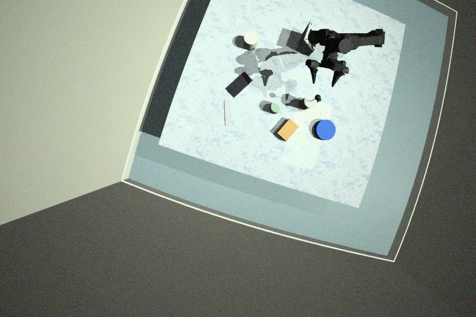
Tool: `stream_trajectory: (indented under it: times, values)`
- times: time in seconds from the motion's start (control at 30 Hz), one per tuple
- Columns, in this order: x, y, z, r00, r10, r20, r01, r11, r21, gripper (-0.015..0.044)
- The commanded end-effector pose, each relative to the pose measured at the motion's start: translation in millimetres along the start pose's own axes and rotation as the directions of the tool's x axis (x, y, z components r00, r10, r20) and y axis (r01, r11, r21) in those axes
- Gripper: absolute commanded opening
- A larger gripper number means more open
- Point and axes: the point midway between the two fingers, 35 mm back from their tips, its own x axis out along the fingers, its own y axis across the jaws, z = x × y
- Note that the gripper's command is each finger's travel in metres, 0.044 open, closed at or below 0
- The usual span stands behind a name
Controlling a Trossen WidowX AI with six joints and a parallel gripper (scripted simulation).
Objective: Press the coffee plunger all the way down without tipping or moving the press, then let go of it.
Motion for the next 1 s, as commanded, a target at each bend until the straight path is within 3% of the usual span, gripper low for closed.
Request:
stream_trajectory:
  times: [0.0, 0.33, 0.97]
  values:
    - [13.7, 15.7, -20.0, 0.996, 0.069, -0.052, -0.065, 0.995, 0.077, 0.044]
    - [42.3, 20.9, -71.0, 0.997, 0.066, -0.051, -0.062, 0.995, 0.078, 0.044]
    - [64.4, 21.8, -71.8, 0.997, 0.064, -0.053, -0.06, 0.995, 0.077, 0.044]
